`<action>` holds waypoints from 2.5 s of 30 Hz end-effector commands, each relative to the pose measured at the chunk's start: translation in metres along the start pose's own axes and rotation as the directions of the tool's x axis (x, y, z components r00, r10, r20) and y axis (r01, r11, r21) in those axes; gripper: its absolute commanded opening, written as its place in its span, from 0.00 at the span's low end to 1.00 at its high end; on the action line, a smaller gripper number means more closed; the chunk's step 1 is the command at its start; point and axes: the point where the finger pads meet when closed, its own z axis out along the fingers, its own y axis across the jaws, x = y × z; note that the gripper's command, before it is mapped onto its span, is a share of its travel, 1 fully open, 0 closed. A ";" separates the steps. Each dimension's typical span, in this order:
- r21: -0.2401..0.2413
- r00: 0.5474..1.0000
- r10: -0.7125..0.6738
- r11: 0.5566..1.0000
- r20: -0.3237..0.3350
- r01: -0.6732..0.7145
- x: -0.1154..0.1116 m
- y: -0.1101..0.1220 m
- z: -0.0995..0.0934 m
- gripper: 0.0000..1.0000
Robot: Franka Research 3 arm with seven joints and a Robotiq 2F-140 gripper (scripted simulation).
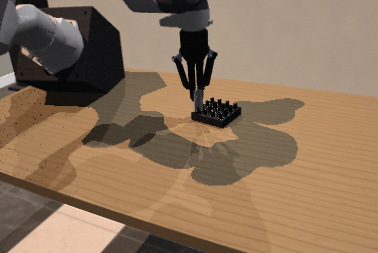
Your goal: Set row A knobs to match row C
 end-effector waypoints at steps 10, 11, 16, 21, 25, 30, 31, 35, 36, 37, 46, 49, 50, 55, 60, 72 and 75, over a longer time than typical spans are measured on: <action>0.000 0.963 -0.270 0.963 -0.006 0.270 -0.002 0.001 0.001 0.05; 0.000 0.963 -0.270 0.963 -0.006 0.270 -0.002 0.001 0.001 0.05; 0.000 0.955 -0.296 0.955 -0.006 0.296 -0.002 0.001 0.001 0.05; 0.000 0.951 -0.309 0.951 -0.006 0.309 -0.002 0.001 0.001 0.05; 0.000 0.951 -0.311 0.951 -0.006 0.311 -0.002 0.001 0.001 0.05; 0.000 0.951 -0.311 0.951 -0.006 0.311 -0.002 0.001 0.001 0.05; 0.000 0.951 -0.311 0.951 -0.006 0.311 -0.002 0.001 0.001 0.05; 0.000 0.951 -0.311 0.951 -0.006 0.311 -0.002 0.001 0.001 0.05; 0.000 0.951 -0.311 0.951 -0.006 0.311 -0.002 0.001 0.001 0.05; 0.000 0.951 -0.311 0.951 -0.006 0.311 -0.002 0.001 0.001 0.12; 0.000 0.951 -0.311 0.951 -0.006 0.311 -0.002 0.001 0.001 0.12; 0.000 0.951 -0.311 0.951 -0.006 0.311 -0.002 0.001 0.001 0.12; 0.000 0.951 -0.311 0.951 -0.006 0.311 -0.002 0.001 0.001 0.12; 0.000 0.951 -0.311 0.951 -0.006 0.311 -0.002 0.001 0.001 0.12; 0.000 0.951 -0.311 0.951 -0.006 0.311 -0.002 0.001 0.000 0.12; 0.000 0.951 -0.311 0.951 -0.006 0.311 -0.002 0.001 -0.023 0.12; 0.000 0.951 -0.311 0.951 -0.006 0.311 -0.002 0.001 -0.031 0.12</action>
